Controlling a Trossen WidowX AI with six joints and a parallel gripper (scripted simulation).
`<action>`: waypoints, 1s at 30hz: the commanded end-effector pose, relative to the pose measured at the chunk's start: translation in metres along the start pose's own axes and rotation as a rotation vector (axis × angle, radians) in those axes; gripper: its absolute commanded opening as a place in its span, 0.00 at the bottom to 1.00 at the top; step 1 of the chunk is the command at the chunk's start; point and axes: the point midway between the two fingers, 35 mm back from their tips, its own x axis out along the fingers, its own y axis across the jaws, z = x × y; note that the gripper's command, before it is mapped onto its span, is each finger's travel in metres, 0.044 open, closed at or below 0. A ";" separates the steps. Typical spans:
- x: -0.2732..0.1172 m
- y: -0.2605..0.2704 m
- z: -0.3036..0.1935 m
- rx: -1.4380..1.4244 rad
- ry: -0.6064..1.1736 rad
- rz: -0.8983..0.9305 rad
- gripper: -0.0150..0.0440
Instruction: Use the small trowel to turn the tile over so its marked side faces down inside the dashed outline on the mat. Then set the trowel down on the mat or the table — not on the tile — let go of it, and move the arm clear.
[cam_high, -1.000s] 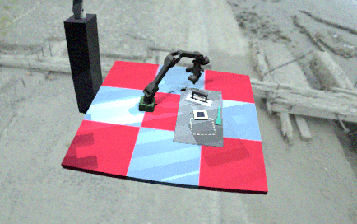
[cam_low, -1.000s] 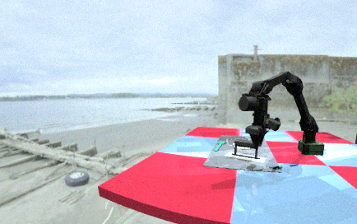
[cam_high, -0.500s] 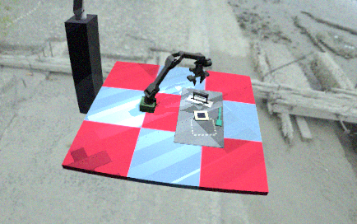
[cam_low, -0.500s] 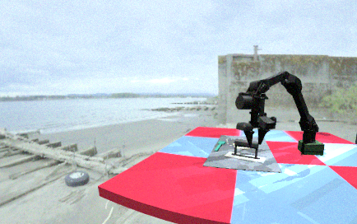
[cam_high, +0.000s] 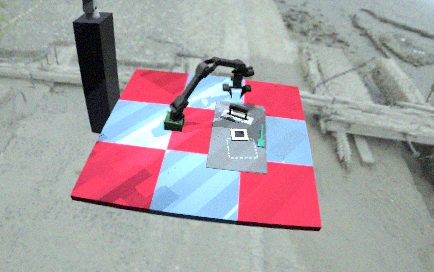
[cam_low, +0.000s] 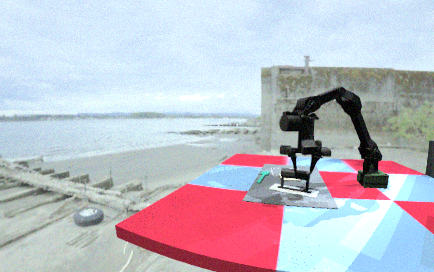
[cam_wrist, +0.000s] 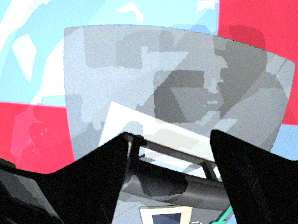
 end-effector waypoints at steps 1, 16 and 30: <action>-0.001 -0.001 -0.006 0.122 0.001 0.003 0.71; -0.005 -0.007 -0.026 0.644 0.007 0.003 0.71; -0.008 -0.011 -0.045 1.131 0.012 0.001 0.71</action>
